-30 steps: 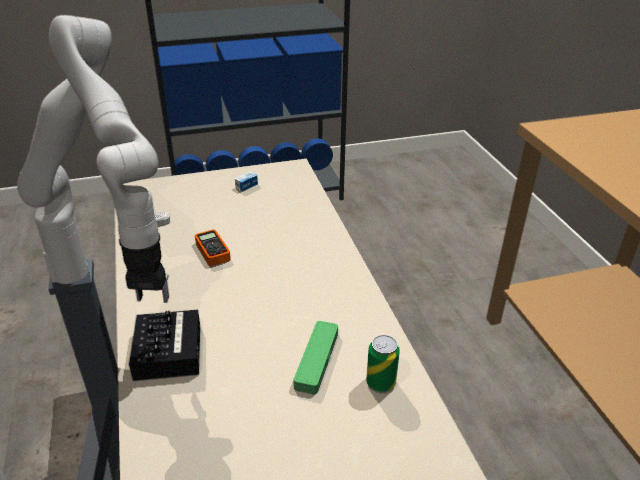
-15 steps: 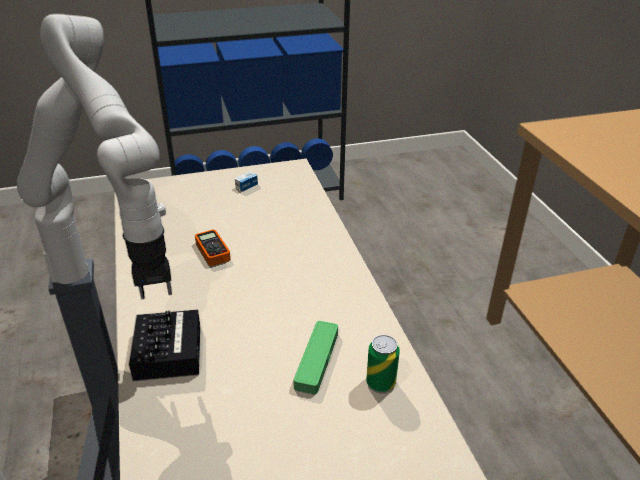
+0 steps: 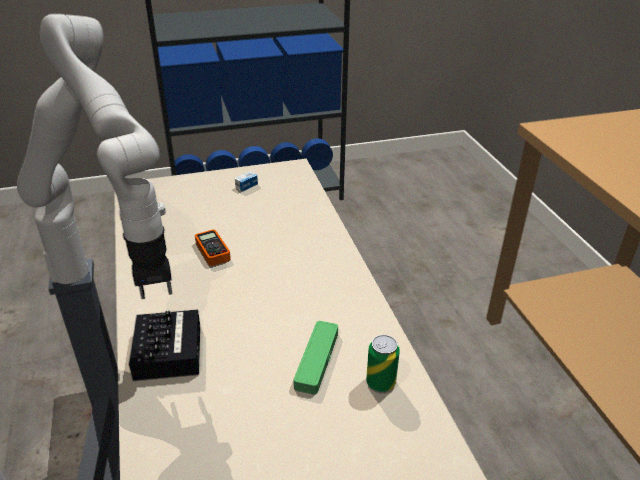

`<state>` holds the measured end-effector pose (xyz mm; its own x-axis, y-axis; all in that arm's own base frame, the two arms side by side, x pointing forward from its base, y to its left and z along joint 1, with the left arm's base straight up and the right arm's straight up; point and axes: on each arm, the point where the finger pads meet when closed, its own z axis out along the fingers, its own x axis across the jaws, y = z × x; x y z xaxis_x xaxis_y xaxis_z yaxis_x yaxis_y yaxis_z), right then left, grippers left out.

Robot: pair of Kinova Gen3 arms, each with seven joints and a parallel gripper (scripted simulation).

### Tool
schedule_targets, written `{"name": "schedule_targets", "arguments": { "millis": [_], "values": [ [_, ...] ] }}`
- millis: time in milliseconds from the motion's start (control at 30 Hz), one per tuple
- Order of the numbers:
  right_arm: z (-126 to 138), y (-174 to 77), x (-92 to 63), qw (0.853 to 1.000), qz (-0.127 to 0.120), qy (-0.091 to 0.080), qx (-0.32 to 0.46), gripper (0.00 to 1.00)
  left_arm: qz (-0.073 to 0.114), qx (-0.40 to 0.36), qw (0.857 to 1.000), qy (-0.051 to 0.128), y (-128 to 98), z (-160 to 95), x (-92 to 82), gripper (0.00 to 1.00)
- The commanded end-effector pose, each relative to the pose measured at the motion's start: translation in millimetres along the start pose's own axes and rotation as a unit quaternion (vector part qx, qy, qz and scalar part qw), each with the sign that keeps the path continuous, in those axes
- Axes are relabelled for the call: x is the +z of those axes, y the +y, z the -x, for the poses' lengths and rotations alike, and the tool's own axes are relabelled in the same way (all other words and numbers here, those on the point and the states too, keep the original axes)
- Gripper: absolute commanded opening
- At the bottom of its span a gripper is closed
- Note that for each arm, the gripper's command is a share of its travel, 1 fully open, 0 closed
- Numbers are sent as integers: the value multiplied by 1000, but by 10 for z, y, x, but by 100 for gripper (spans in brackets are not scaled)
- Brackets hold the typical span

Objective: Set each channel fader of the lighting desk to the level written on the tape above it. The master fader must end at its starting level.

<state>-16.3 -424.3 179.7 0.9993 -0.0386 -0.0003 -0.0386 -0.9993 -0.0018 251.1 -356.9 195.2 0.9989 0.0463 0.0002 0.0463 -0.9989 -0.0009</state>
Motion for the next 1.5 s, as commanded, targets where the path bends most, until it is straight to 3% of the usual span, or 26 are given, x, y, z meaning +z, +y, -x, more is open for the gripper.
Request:
{"name": "schedule_targets", "arguments": {
  "millis": [0,433,867,1167,1233,1467],
  "values": [
    [0,4,-7,1000,1,0,0,100,1,0,1000,1,4,-2,-8,100],
    [0,4,-7,1000,1,0,0,100,1,-18,1000,0,6,14,16,100],
    [0,4,-7,1000,1,0,0,100,0,-128,992,-4,26,107,153,100],
    [0,4,-7,1000,1,0,0,100,-2,-282,959,-6,64,224,340,100],
    [0,4,-7,1000,1,0,0,100,-2,-282,959,-6,64,224,340,100],
    [0,4,-7,1000,1,0,0,100,-3,-413,911,-6,107,305,496,100]
  ]
}}
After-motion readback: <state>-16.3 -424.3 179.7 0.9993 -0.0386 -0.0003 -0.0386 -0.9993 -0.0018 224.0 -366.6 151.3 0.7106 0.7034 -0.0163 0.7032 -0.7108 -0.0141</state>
